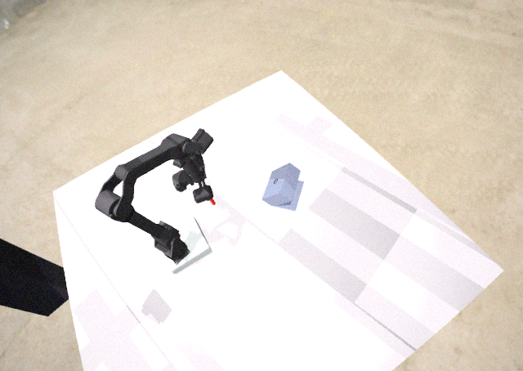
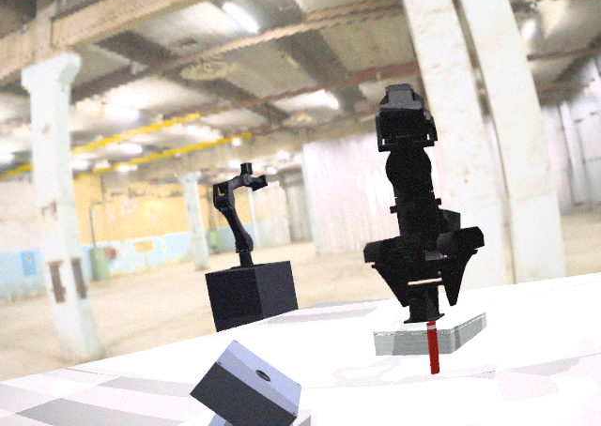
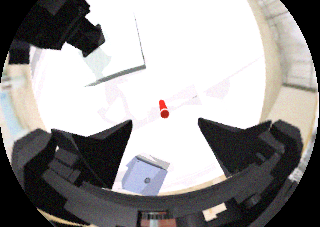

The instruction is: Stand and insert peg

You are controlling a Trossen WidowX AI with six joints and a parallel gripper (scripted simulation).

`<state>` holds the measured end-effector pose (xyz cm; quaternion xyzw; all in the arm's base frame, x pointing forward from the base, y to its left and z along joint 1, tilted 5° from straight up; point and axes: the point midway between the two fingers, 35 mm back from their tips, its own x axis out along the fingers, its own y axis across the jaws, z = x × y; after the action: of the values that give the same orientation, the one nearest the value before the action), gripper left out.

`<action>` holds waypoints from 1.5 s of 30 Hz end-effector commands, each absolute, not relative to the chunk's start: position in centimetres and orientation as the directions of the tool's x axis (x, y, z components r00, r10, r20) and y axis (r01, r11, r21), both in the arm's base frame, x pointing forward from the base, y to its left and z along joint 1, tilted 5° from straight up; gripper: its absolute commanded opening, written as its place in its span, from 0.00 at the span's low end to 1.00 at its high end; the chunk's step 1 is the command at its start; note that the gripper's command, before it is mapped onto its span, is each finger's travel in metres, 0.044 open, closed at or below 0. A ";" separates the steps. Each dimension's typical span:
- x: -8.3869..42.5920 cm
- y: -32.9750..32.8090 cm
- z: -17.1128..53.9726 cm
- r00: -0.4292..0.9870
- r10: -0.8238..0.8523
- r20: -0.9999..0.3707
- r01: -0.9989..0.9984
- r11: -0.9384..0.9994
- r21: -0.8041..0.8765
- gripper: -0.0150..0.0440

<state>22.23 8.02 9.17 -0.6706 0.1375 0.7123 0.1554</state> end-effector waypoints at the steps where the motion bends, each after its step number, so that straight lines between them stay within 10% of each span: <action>1: 22.2 8.1 8.8 -0.055 0.041 -0.998 -0.374 -0.927 -0.017 1.00; 45: 21.9 8.3 2.8 -0.050 0.038 -0.998 -0.370 -0.929 -0.016 0.96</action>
<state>21.88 8.29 2.73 -0.6736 0.1234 0.7147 0.1424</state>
